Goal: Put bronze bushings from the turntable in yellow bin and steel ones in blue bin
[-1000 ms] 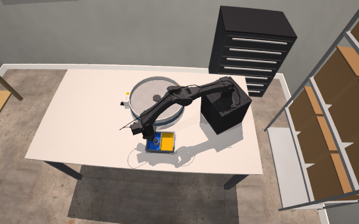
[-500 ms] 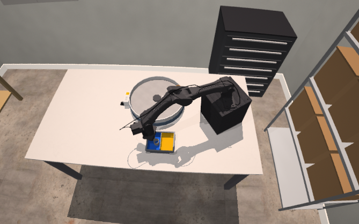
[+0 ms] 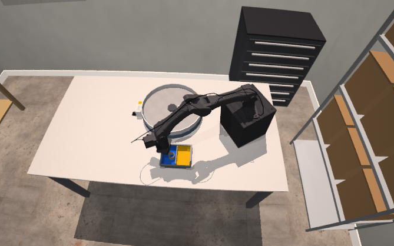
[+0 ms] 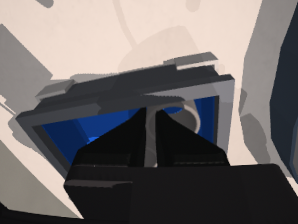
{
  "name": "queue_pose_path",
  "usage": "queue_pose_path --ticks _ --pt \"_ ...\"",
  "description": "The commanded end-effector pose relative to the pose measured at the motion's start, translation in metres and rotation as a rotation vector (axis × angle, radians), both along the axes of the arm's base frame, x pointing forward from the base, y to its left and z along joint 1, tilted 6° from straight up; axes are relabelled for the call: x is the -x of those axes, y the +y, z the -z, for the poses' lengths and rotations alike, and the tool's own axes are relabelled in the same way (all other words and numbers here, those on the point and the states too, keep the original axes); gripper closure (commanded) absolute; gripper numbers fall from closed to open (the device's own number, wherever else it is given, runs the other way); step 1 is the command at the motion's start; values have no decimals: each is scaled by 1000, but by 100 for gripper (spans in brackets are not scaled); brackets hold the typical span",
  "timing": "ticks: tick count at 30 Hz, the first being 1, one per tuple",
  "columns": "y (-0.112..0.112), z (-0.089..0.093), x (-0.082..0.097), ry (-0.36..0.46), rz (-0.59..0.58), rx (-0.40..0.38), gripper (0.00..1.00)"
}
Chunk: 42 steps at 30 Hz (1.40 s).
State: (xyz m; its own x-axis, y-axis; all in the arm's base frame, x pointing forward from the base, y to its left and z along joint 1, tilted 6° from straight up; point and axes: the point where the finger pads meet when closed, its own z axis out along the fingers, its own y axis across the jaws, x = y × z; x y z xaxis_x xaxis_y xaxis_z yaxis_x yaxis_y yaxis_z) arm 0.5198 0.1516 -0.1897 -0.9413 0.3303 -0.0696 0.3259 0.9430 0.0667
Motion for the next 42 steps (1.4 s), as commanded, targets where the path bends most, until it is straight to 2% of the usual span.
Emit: queue_pose_path --ticks 1,33,36,38,42 --pt "-6 -8 -10 -26 11 2 100" --pt "-6 -8 -10 -26 11 2 100" --pt "-7 -5 -5 -17 11 4 100" --pt "-7 -11 -8 -28 11 2 100" --pt "-6 -10 -7 -29 10 0 100"
